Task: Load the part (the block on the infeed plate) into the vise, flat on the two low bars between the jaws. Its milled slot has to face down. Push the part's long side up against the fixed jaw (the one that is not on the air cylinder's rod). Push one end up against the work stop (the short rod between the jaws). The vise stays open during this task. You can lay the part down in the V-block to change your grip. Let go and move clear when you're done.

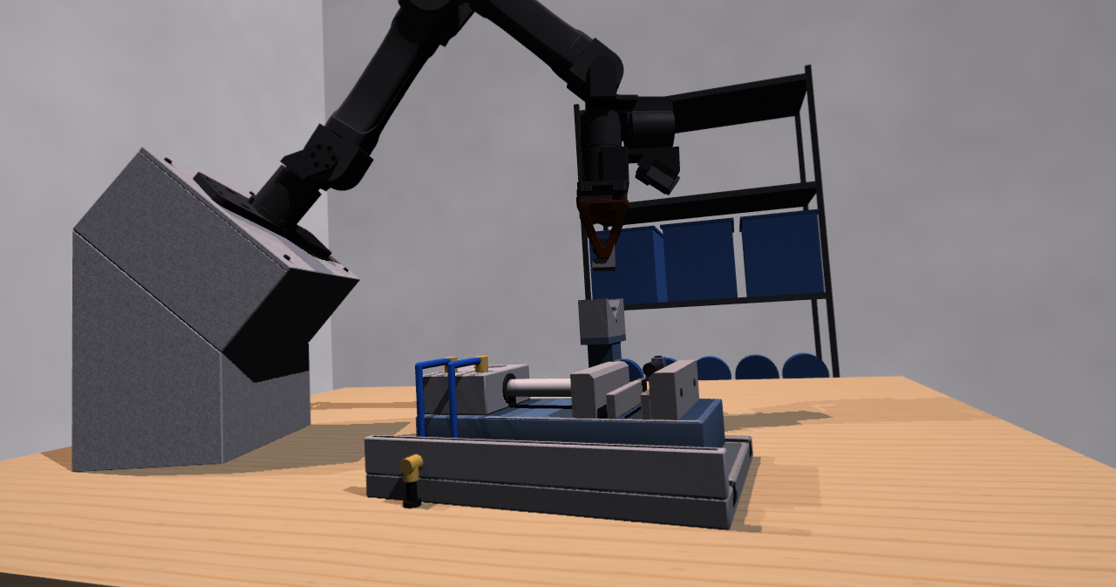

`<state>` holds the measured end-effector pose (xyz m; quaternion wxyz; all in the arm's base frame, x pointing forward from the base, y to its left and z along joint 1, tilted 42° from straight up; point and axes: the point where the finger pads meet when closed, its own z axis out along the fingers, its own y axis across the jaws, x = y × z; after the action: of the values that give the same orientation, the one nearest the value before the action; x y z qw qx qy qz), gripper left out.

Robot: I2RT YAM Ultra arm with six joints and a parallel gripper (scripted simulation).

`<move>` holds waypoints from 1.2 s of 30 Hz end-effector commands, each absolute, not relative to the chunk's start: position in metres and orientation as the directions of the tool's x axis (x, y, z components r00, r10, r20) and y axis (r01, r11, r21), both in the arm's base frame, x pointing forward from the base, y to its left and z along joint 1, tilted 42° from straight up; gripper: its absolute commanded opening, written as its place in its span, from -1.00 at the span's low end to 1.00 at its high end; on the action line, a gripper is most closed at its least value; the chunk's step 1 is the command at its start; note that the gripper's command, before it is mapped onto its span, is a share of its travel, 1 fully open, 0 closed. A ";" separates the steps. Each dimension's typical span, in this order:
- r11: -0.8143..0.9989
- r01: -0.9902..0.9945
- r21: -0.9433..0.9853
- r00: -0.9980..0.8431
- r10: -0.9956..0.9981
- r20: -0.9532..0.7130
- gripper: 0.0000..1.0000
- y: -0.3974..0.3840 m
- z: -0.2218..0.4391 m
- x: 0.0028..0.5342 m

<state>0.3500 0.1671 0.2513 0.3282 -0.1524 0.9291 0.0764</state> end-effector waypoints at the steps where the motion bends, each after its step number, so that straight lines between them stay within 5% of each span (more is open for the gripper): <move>1: 0.910 -0.415 -0.013 -0.672 -0.316 -0.670 -1.00 0.160 0.268 0.347; 36: 0.585 -0.711 -0.391 -0.323 -0.765 -0.558 -1.00 0.128 0.266 0.353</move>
<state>0.3565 0.1327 0.2482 0.3383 -0.4278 0.8378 -0.0271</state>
